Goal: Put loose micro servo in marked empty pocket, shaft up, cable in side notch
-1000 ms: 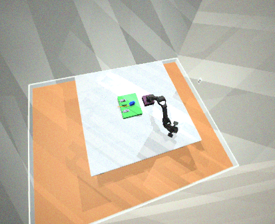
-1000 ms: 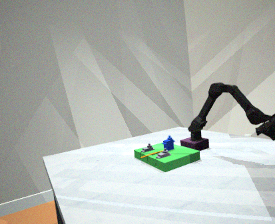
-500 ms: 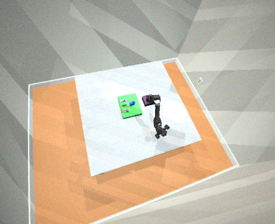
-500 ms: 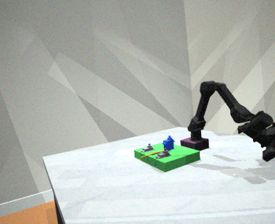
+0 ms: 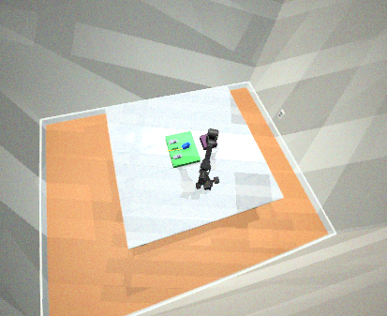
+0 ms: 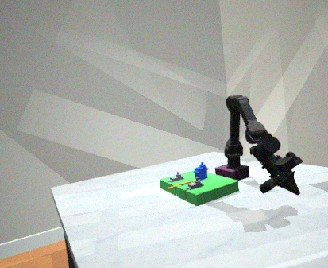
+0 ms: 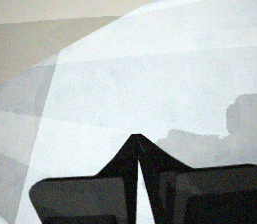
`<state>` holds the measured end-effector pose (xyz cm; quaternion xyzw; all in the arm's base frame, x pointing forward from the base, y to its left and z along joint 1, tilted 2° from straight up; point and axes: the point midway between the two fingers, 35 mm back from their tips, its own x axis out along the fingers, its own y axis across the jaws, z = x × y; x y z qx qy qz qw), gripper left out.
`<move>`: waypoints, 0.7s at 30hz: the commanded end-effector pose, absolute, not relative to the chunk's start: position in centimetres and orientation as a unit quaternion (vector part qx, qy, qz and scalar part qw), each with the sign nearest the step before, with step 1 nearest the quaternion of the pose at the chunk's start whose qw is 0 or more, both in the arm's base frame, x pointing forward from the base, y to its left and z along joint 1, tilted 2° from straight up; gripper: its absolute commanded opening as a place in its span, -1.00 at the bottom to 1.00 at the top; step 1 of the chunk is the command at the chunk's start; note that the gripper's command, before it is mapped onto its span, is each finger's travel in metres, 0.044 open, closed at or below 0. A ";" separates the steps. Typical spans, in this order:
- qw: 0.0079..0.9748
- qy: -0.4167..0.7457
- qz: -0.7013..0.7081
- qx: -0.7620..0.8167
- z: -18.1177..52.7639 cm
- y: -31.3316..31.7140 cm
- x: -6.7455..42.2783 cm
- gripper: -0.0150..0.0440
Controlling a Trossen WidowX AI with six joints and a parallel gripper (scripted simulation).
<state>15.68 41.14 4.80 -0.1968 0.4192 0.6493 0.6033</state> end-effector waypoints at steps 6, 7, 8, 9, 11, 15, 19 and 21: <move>0.675 0.485 0.529 -0.170 4.8 33.5 23.8 -0.49; 0.682 0.491 0.515 -0.167 4.9 32.6 24.5 -0.49; 0.689 0.498 0.501 -0.164 4.9 31.6 25.3 -0.49; 0.695 0.504 0.487 -0.161 5.0 30.6 26.0 -0.49; 0.707 0.517 0.457 -0.154 5.1 28.6 27.3 -0.49; 0.727 0.540 0.402 -0.135 5.4 24.9 29.3 -0.49; 0.743 0.563 0.342 -0.118 5.7 20.5 30.9 -0.49; 0.748 0.575 0.312 -0.110 5.9 18.3 31.5 -0.49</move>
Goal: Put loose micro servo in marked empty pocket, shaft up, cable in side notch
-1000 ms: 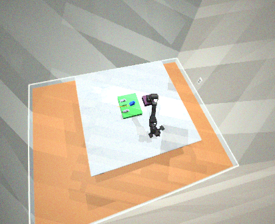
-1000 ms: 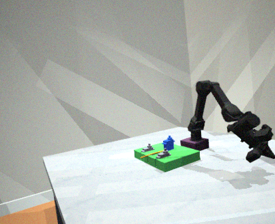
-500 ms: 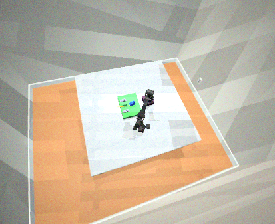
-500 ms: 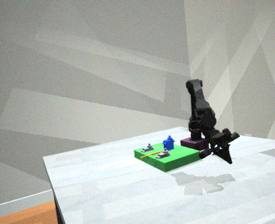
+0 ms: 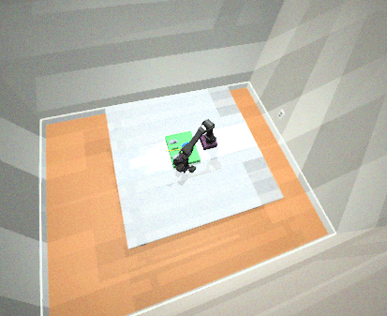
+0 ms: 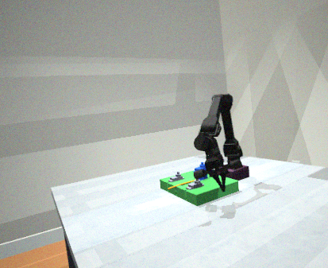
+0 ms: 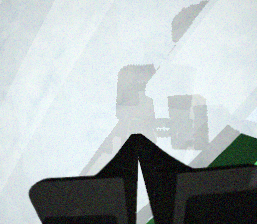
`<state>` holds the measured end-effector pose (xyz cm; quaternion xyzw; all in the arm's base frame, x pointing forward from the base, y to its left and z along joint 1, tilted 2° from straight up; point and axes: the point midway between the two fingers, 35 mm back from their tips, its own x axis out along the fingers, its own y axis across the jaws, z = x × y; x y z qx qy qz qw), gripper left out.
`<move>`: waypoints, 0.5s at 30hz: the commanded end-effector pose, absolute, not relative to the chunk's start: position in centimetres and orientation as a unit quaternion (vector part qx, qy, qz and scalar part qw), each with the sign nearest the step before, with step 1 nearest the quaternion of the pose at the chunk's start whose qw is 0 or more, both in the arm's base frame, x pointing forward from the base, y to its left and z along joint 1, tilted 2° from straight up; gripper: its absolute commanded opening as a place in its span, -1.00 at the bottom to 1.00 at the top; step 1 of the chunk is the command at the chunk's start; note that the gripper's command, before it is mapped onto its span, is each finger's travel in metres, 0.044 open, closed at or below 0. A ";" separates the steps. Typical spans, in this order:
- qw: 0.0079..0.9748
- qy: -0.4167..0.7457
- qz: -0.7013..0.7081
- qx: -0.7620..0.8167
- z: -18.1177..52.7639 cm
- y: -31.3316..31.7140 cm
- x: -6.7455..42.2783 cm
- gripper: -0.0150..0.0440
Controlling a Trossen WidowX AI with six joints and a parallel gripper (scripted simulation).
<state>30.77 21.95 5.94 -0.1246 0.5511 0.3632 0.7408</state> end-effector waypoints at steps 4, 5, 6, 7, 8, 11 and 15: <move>0.756 0.598 0.251 -0.092 6.3 13.8 32.2 -0.49; 0.757 0.604 0.236 -0.087 6.4 12.6 32.2 -0.49; 0.757 0.609 0.221 -0.082 6.5 11.5 32.3 -0.49; 0.758 0.615 0.206 -0.078 6.6 10.4 32.3 -0.49; 0.758 0.620 0.191 -0.073 6.7 9.3 32.2 -0.49; 0.756 0.636 0.147 -0.057 7.0 6.0 31.8 -0.49; 0.749 0.656 0.088 -0.035 7.5 1.9 30.8 -0.49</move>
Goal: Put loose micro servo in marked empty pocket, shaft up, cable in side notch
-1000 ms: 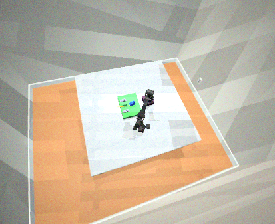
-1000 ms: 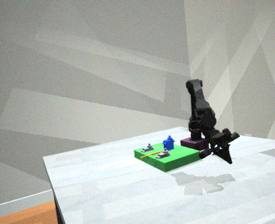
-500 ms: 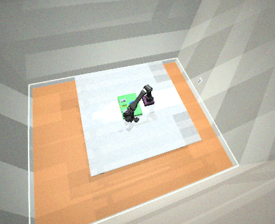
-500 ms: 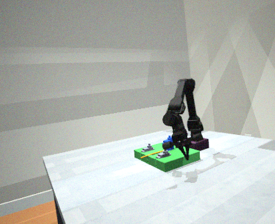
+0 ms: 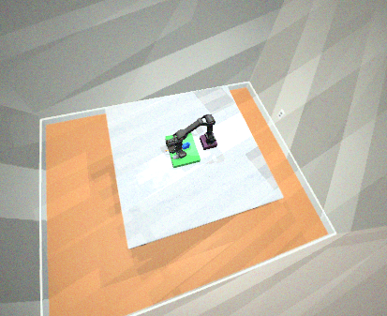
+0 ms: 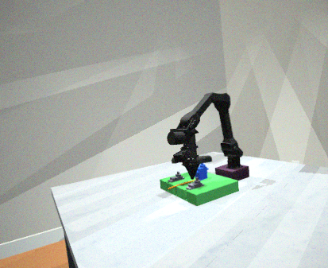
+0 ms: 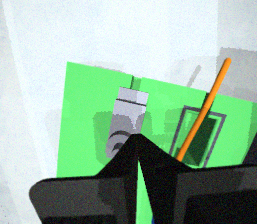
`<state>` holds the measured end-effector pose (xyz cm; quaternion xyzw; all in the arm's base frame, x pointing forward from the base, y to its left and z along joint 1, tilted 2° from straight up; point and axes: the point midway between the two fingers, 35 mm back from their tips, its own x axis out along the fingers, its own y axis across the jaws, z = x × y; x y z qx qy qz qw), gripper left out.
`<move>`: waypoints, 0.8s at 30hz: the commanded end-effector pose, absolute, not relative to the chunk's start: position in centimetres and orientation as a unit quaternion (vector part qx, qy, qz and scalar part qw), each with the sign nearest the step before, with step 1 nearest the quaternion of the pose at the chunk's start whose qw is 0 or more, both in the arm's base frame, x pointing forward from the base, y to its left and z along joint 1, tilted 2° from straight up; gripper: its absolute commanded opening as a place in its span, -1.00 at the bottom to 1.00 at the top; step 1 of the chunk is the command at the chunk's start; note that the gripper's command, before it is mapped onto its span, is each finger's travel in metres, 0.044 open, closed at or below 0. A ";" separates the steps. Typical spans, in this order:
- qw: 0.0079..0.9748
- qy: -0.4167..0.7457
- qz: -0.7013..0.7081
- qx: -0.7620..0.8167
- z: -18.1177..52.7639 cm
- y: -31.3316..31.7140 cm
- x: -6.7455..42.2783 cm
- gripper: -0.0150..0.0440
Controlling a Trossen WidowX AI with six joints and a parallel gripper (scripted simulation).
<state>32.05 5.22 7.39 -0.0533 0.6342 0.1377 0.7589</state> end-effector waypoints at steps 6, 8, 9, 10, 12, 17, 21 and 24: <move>0.730 0.683 0.007 -0.001 8.3 -3.7 28.4 -0.49; 0.728 0.686 -0.002 0.003 8.4 -4.2 28.1 -0.49; 0.728 0.686 -0.002 0.003 8.4 -4.2 28.1 -0.49; 0.728 0.686 -0.002 0.003 8.4 -4.2 28.1 -0.49; 0.728 0.686 -0.002 0.003 8.4 -4.2 28.1 -0.49; 0.728 0.686 -0.002 0.003 8.0 -4.2 28.1 -0.49; 0.728 0.686 -0.002 0.003 7.4 -4.2 28.2 -0.49; 0.728 0.686 -0.002 0.003 6.9 -4.2 28.2 -0.49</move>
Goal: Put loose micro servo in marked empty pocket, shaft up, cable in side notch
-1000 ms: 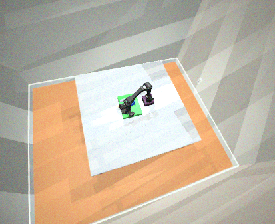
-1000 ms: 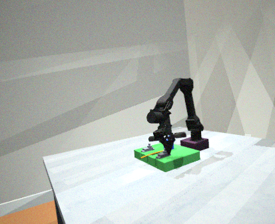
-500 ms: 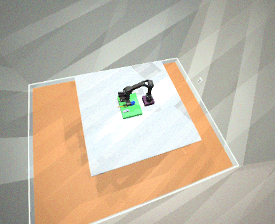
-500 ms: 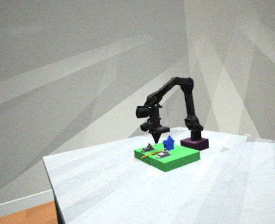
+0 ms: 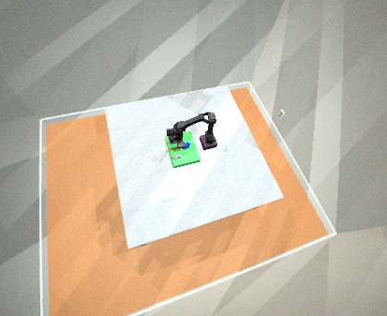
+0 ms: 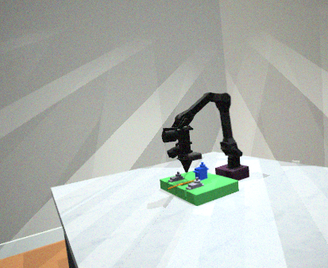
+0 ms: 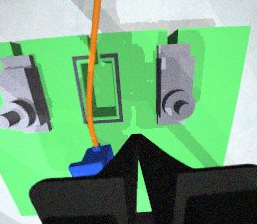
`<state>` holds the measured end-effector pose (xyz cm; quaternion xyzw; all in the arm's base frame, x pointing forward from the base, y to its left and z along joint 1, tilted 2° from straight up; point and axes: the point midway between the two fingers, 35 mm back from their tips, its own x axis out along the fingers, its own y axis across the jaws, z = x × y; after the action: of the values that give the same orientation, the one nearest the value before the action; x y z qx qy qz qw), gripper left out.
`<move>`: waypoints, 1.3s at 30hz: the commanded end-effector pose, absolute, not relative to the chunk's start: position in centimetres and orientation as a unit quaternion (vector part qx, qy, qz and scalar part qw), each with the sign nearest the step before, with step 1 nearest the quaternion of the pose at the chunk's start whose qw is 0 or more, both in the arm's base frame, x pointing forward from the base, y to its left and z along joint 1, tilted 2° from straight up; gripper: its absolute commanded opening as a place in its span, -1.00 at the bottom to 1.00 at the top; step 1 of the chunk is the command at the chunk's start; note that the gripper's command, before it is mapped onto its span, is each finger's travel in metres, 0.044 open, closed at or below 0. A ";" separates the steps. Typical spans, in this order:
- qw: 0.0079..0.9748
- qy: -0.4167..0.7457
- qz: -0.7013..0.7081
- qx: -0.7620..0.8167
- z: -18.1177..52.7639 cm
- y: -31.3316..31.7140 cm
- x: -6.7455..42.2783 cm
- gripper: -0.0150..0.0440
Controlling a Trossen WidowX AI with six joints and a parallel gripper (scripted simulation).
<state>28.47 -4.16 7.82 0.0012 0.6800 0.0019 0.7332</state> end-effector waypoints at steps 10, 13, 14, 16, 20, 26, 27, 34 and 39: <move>0.728 0.686 -0.002 0.003 5.3 -4.2 28.3 -0.49; 0.728 0.686 -0.002 0.003 4.8 -4.2 28.3 -0.49; 0.728 0.686 -0.002 0.003 4.6 -4.2 28.3 -0.49; 0.728 0.686 -0.002 0.003 4.3 -4.2 28.3 -0.49; 0.728 0.686 -0.002 0.003 4.2 -4.2 28.3 -0.49; 0.728 0.686 -0.002 0.003 4.2 -3.5 28.4 -0.49; 0.728 0.686 -0.002 0.003 4.2 -3.3 28.4 -0.49; 0.728 0.686 -0.001 0.004 4.2 -2.1 28.6 -0.49; 0.728 0.686 -0.001 0.004 4.2 -1.3 28.6 -0.49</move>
<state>28.64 -1.92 4.37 0.0033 0.6847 0.0001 0.7288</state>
